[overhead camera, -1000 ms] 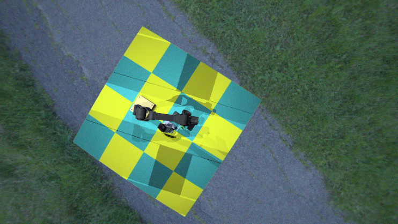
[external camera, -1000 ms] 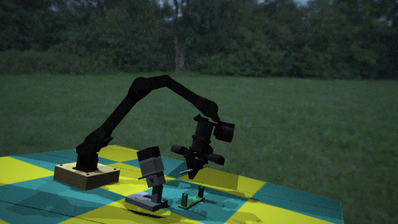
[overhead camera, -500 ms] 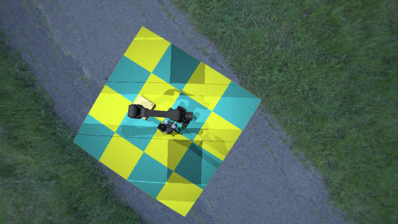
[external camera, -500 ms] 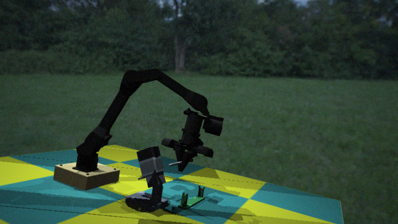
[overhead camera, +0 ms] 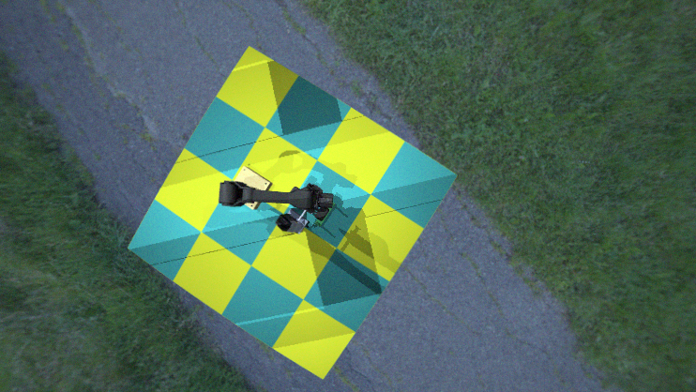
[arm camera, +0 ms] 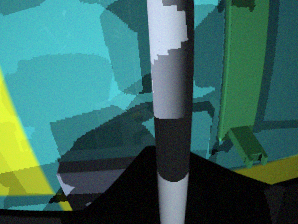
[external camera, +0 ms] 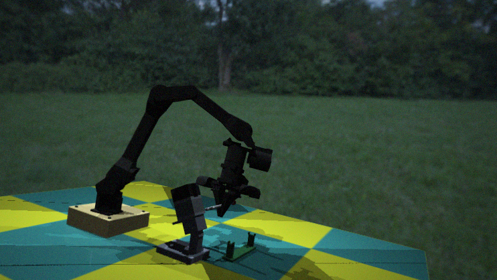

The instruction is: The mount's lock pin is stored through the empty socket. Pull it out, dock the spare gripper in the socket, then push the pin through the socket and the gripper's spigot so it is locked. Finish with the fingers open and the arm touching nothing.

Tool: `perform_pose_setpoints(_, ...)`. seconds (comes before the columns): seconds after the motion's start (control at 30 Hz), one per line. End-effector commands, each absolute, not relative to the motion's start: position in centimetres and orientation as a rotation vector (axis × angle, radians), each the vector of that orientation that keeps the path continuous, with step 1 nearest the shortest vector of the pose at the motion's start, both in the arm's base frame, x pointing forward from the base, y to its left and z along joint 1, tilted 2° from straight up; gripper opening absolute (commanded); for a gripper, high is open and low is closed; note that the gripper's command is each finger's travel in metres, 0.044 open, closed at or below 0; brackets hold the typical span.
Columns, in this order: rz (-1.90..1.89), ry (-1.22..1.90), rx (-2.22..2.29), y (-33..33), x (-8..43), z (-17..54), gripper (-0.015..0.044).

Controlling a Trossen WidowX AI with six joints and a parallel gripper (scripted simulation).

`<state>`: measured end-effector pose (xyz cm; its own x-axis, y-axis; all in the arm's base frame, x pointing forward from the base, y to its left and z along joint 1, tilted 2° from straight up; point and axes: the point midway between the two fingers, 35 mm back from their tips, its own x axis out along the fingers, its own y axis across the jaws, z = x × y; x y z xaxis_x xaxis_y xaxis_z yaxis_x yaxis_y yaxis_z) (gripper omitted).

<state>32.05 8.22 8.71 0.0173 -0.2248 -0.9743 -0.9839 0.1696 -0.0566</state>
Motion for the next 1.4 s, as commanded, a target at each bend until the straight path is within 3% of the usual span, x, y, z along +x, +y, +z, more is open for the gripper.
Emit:
perform_pose_setpoints(0.0,0.945,1.434,-1.244,8.3,31.8,6.5,0.0000)
perform_pose_setpoints(1.37,0.937,1.428,-1.245,6.3,31.6,5.2,0.0000)
